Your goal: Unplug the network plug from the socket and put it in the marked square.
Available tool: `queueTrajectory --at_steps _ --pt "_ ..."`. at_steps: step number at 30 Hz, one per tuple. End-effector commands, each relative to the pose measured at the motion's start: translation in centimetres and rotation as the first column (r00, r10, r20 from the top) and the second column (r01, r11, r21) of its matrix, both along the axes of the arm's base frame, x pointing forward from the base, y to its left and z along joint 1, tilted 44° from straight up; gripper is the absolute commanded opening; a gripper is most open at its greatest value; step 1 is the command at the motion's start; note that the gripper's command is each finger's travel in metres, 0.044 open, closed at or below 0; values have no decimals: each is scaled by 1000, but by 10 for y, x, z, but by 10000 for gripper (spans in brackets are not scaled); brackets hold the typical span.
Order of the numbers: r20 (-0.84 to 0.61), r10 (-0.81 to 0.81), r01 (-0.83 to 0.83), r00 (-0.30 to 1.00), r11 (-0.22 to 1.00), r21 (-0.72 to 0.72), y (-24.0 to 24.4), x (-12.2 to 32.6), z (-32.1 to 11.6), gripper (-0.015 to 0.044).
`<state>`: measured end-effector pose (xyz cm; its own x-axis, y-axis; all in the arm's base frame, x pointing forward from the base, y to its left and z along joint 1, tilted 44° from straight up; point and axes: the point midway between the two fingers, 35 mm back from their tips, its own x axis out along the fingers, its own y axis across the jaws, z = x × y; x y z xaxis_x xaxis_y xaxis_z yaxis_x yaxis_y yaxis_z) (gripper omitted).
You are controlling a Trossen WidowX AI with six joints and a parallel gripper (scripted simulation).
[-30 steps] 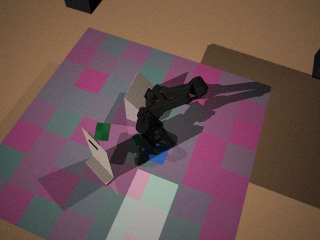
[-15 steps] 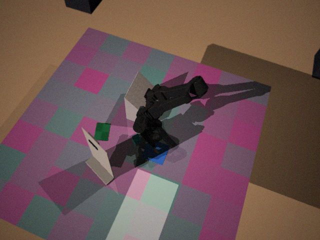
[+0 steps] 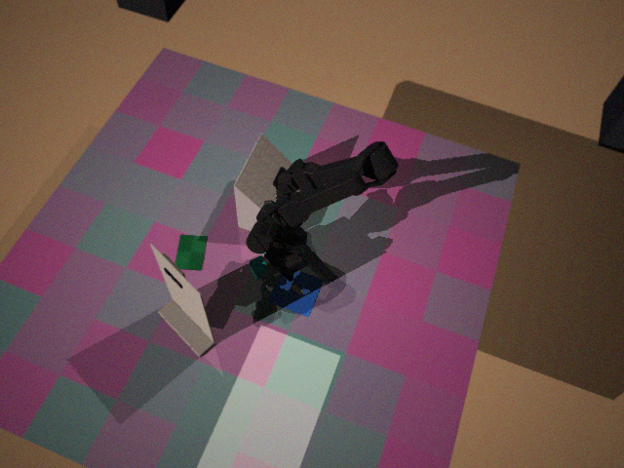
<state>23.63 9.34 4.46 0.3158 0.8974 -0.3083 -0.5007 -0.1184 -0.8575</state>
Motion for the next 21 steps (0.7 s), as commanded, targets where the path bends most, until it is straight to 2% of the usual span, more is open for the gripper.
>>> queueTrajectory --at_steps 1,21 --pt "13 2 -2 1000 1000 0 -2 2 3 156" --pt "11 5 -5 1000 1000 -1 -11 1 10 156"
